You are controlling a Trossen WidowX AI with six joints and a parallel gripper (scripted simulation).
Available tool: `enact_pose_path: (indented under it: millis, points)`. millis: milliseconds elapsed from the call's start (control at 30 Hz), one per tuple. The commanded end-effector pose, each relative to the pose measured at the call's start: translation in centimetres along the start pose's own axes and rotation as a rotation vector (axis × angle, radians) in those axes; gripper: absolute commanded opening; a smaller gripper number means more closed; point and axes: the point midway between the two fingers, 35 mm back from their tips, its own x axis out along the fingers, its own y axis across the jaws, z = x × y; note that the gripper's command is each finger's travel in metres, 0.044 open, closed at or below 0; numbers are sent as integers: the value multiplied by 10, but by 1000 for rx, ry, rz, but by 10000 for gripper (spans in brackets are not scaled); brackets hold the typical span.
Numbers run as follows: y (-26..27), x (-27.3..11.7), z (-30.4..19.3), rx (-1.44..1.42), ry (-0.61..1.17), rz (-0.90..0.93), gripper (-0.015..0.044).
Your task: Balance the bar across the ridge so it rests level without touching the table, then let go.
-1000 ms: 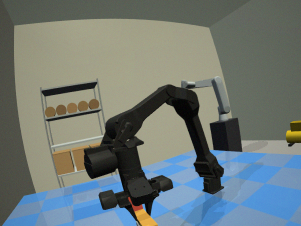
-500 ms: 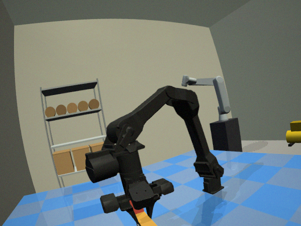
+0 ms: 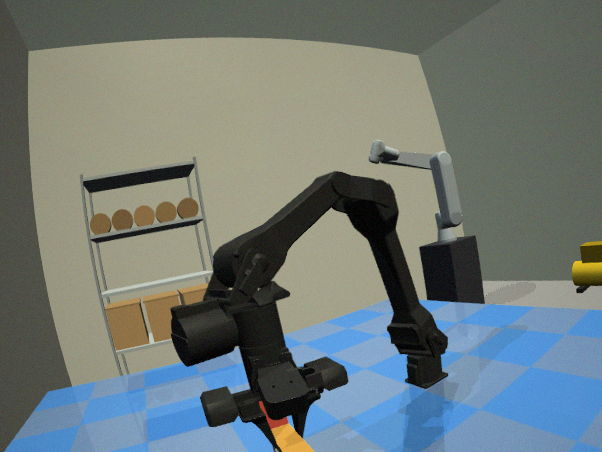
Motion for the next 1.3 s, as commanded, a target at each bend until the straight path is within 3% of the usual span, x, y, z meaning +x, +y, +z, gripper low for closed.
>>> enact_pose_path:
  millis: [0, 1267]
  points:
    - [0, 0, 0, -2, -3, -2, 0]
    - [0, 4, 0, -2, -3, -2, 0]
